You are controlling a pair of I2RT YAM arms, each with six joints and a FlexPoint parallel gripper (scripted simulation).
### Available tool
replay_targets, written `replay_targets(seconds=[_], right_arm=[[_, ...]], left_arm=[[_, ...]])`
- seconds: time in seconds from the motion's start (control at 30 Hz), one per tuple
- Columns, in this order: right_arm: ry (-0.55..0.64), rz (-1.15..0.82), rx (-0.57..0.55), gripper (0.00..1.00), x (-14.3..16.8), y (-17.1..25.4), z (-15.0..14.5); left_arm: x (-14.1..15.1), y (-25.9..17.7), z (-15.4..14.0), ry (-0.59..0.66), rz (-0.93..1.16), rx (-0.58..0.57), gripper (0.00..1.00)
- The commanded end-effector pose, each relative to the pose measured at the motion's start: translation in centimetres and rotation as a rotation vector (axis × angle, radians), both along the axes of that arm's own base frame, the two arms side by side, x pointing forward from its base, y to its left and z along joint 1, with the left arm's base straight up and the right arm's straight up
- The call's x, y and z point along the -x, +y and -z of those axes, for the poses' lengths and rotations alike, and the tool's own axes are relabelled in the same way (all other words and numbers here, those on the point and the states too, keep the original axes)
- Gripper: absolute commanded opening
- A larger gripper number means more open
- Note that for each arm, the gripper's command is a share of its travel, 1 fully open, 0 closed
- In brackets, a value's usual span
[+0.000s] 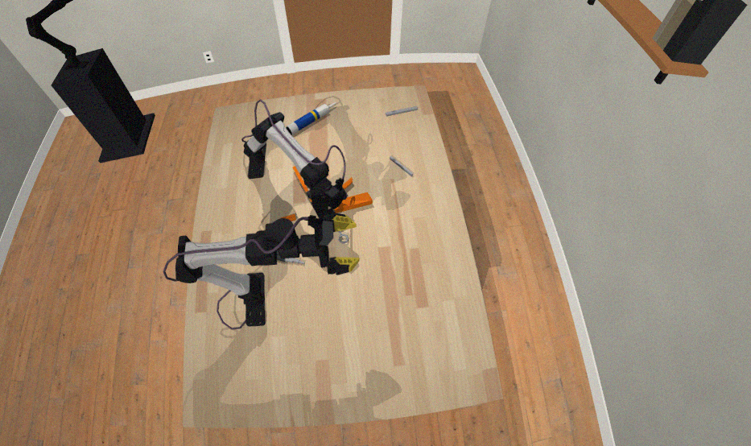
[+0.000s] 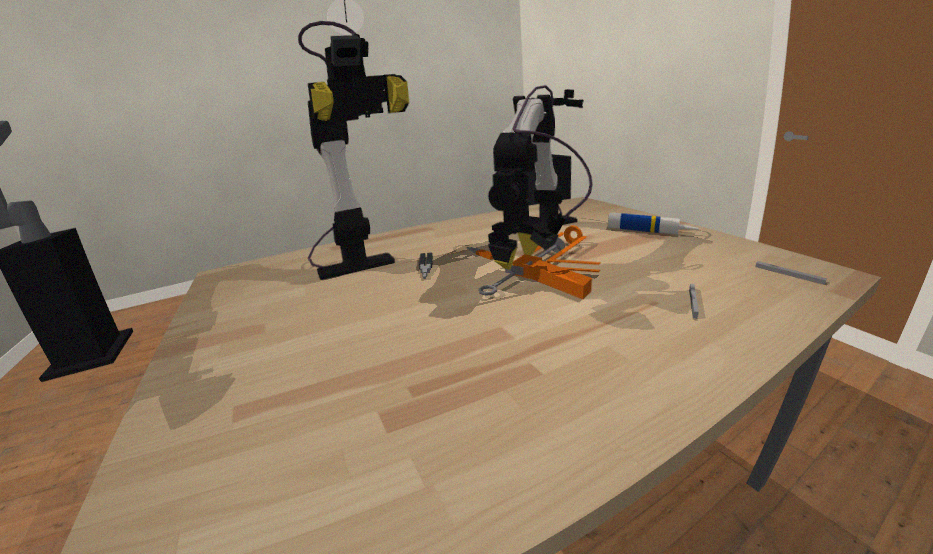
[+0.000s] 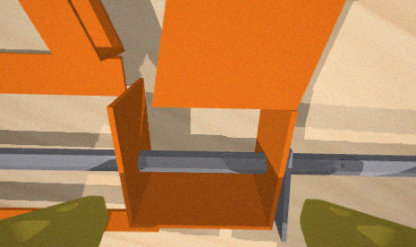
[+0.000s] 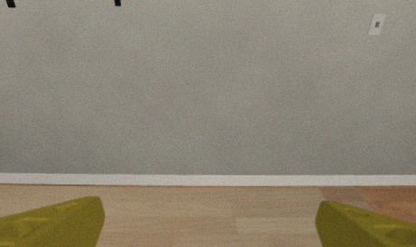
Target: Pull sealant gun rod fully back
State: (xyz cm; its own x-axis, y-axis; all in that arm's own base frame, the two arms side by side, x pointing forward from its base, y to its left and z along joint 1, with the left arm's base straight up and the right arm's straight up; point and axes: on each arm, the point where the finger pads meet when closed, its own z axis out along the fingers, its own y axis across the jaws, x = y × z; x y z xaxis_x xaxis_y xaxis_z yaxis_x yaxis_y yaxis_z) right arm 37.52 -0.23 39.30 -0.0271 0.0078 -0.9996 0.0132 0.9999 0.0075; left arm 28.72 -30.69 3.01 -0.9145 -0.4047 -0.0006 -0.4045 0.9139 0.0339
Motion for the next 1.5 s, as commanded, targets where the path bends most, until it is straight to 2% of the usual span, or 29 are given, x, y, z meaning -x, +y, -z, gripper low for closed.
replay_targets(seconds=[0.0,0.2,0.27,0.3,0.83,0.9,0.97,1.03,1.07,1.13,1.17,1.47], right_arm=[[-0.037,-0.013,0.008,1.0,0.1,0.2,-1.3],[-0.037,-0.013,0.008,1.0,0.1,0.2,-1.3],[-0.037,-0.013,0.008,1.0,0.1,0.2,-1.3],[-0.037,-0.013,0.008,1.0,0.1,0.2,-1.3],[-0.037,-0.013,0.008,1.0,0.1,0.2,-1.3],[-0.037,-0.013,0.008,1.0,0.1,0.2,-1.3],[-0.037,-0.013,0.008,1.0,0.1,0.2,-1.3],[-0.037,-0.013,0.008,1.0,0.1,0.2,-1.3],[-0.054,-0.016,0.012,0.89,-0.1,0.3,-2.0],[0.006,0.03,-0.023,0.67,0.0,-0.3,-0.6],[0.03,0.049,-0.038,0.62,0.0,-0.4,0.0],[0.332,0.194,-0.255,0.62,1.3,2.2,6.6]], left_arm=[[0.5,-0.2,1.8,0.014,0.007,-0.017,0.88],[0.5,-0.2,1.8,0.014,0.007,-0.017,0.88],[0.2,-0.5,1.4,0.007,0.008,-0.01,0.72],[0.2,-0.4,1.4,0.008,0.008,-0.011,0.68],[-0.3,-0.4,1.1,0.002,0.011,-0.011,0.48],[-0.3,-0.4,1.1,0.003,0.012,-0.012,0.26],[-0.3,-0.4,1.1,0.004,0.013,-0.013,0.46],[-0.3,-0.4,1.1,0.004,0.013,-0.013,0.46],[-0.3,-0.4,1.1,0.004,0.013,-0.013,0.46],[-0.3,-0.4,1.1,0.004,0.013,-0.013,0.46],[-0.3,-0.4,1.1,0.004,0.013,-0.013,0.46],[-0.2,-0.4,0.3,-0.005,0.006,0.003,0.46]])
